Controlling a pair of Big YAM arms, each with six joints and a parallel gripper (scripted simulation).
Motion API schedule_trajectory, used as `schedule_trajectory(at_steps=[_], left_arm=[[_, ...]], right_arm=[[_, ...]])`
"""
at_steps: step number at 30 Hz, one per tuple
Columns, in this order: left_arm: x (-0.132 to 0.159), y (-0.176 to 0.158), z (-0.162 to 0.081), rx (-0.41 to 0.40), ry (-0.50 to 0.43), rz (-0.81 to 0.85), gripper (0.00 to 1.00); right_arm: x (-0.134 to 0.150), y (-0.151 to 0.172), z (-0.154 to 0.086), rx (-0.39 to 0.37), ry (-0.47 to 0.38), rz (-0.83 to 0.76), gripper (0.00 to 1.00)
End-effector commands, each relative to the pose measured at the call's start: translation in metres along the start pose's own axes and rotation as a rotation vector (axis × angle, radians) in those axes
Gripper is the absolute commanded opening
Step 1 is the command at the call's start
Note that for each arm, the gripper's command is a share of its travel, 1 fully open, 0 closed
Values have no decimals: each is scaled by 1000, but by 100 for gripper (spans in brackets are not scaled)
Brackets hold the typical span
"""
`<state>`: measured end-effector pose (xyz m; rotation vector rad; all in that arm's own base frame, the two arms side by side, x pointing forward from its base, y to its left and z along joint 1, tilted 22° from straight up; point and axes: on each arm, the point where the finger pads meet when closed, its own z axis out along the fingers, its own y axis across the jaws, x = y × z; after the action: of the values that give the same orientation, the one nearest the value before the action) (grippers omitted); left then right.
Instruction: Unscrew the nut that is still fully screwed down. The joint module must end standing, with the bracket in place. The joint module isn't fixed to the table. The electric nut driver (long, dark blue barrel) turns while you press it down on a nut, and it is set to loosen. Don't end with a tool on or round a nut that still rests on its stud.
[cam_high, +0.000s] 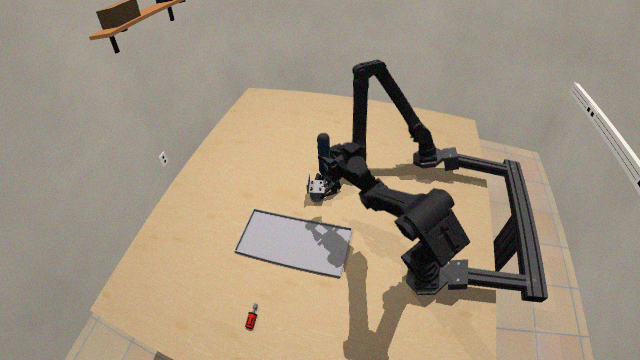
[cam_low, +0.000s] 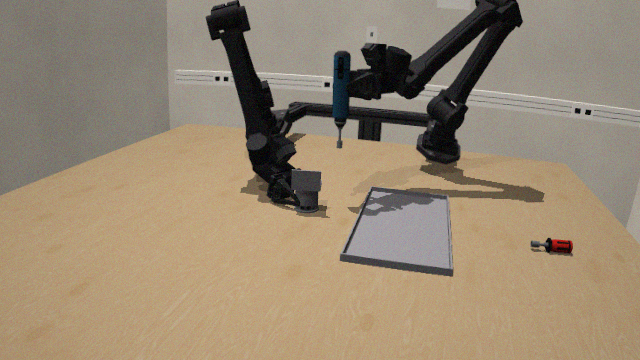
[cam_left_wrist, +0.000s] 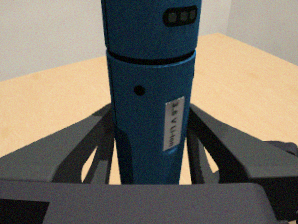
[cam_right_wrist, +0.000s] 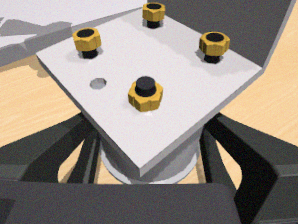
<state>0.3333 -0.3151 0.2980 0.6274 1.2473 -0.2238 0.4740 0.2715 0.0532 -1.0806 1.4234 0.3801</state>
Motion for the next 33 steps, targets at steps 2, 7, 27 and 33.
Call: schedule_trajectory(at_steps=[2, 7, 27, 33], left_arm=[[-30, 7, 17, -28, -78, -3, 42], [-38, 11, 15, -34, -94, -9, 42], [-46, 12, 13, -34, -112, -30, 42], [-47, 12, 13, -33, -115, -36, 42]], right_arm=[[-6, -3, 3, 6, -13, -6, 59], [-6, -3, 3, 6, -13, -6, 59], [-6, -3, 3, 6, -13, -6, 59], [-6, -3, 3, 6, -13, -6, 59]])
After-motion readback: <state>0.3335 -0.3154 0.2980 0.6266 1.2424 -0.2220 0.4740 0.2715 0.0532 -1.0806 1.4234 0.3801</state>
